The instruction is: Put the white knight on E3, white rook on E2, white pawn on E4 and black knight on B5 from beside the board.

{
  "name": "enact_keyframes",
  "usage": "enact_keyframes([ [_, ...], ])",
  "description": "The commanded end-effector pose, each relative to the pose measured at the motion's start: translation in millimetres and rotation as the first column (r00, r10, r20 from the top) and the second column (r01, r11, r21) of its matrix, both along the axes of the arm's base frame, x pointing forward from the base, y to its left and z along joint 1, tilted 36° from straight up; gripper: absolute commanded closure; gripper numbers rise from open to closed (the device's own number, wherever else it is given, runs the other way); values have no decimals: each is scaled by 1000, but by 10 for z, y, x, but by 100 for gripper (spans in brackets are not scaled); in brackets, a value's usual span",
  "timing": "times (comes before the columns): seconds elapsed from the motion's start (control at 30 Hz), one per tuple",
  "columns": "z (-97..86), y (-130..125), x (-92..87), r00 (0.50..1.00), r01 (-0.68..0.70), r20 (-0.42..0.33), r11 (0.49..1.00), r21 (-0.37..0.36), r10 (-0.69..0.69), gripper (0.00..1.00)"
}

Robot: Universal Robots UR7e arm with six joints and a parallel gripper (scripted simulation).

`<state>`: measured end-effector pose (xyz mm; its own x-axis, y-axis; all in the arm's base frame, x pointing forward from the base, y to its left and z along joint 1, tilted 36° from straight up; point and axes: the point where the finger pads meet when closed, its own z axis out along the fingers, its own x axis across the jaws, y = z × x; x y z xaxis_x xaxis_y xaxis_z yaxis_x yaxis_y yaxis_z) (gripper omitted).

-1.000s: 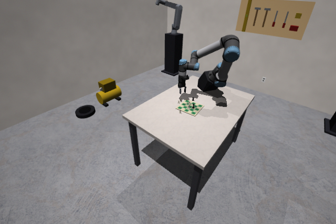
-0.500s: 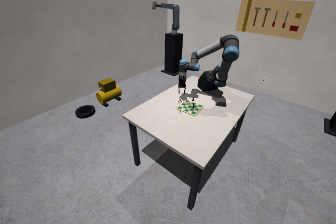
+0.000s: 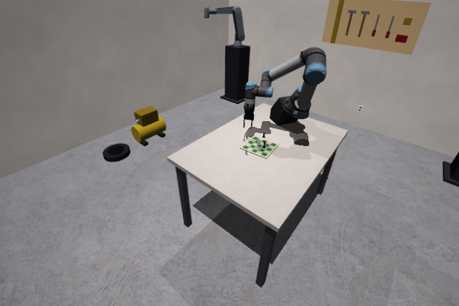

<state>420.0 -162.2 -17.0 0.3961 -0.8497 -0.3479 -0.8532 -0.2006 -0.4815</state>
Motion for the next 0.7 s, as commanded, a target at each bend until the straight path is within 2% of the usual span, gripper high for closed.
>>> enact_keyframes([
  [0.0,-14,-15,2,998,57,-34,998,19,-56,0],
  [0.67,-34,-27,0,990,122,-75,992,42,-118,0],
])
